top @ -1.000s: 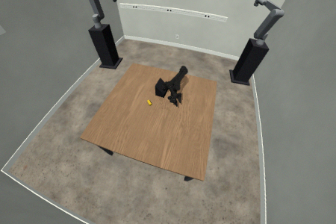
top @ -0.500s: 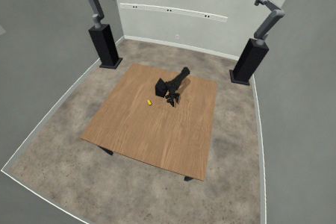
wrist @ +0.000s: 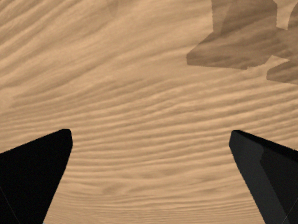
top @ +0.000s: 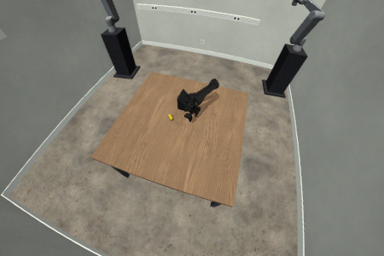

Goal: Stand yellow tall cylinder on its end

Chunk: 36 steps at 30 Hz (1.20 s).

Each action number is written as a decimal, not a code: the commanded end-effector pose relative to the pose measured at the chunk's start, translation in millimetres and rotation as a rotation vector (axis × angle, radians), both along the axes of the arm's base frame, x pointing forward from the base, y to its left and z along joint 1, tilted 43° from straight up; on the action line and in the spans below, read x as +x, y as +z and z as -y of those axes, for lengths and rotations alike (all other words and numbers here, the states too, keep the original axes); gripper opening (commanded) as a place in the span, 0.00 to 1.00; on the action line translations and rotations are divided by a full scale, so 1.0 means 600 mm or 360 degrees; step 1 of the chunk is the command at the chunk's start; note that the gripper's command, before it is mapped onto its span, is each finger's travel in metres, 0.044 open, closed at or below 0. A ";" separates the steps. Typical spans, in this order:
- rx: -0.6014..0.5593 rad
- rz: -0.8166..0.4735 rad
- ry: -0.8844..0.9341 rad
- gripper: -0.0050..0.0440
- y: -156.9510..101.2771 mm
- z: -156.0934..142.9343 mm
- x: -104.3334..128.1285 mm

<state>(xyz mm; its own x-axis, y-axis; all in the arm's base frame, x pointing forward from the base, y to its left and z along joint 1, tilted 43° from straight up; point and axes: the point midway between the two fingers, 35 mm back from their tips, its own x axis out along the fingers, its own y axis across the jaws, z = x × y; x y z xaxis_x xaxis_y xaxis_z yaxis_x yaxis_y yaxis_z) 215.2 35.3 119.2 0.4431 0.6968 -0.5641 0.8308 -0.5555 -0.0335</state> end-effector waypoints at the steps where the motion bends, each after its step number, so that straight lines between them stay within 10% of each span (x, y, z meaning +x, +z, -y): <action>1: -0.0155 -0.0247 0.0049 1.00 -0.042 0.038 0.013; 21: -0.0752 -0.1270 0.0099 1.00 -0.235 0.159 0.030; 36: -0.0897 -0.1531 0.0105 1.00 -0.285 0.192 0.039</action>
